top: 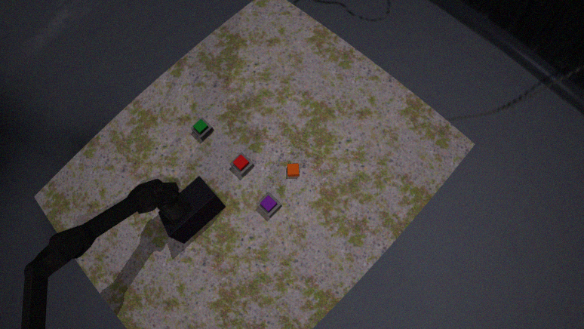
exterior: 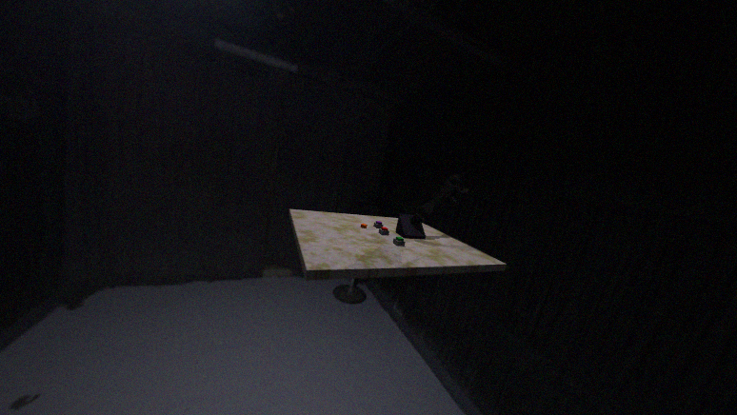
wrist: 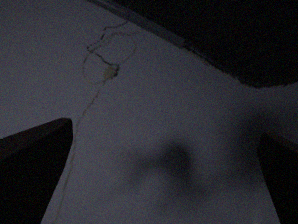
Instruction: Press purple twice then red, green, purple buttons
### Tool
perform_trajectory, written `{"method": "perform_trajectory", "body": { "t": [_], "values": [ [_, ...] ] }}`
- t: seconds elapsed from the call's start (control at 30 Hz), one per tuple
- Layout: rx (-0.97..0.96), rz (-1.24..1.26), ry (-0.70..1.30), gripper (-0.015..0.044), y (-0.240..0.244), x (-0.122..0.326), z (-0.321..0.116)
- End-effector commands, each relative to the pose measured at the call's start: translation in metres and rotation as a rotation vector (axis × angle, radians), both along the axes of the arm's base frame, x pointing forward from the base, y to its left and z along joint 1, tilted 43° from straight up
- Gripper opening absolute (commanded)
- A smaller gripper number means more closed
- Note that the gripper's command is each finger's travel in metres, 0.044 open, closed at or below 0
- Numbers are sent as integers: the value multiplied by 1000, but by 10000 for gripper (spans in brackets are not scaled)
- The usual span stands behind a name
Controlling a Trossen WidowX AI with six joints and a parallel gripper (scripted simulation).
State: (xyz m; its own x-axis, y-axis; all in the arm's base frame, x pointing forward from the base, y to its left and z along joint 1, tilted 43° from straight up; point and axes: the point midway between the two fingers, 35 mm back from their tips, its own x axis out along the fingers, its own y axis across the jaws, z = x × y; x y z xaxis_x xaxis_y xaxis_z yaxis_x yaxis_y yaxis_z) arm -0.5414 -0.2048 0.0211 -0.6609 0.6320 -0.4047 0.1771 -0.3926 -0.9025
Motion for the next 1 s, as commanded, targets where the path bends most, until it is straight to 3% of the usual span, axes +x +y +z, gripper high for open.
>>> {"method": "perform_trajectory", "body": {
  "t": [0.0,0.1,0.23,0.5,0.73,0.97],
  "values": [
    [0,14,-11,400,-5,3,-1],
    [1,192,-162,400,-62,43,-18],
    [7,301,-255,400,-93,72,-28],
    [56,630,-547,400,-170,183,-56],
    [129,893,-798,400,-203,293,-75],
    [232,1138,-1061,400,-204,410,-87]
  ]
}}
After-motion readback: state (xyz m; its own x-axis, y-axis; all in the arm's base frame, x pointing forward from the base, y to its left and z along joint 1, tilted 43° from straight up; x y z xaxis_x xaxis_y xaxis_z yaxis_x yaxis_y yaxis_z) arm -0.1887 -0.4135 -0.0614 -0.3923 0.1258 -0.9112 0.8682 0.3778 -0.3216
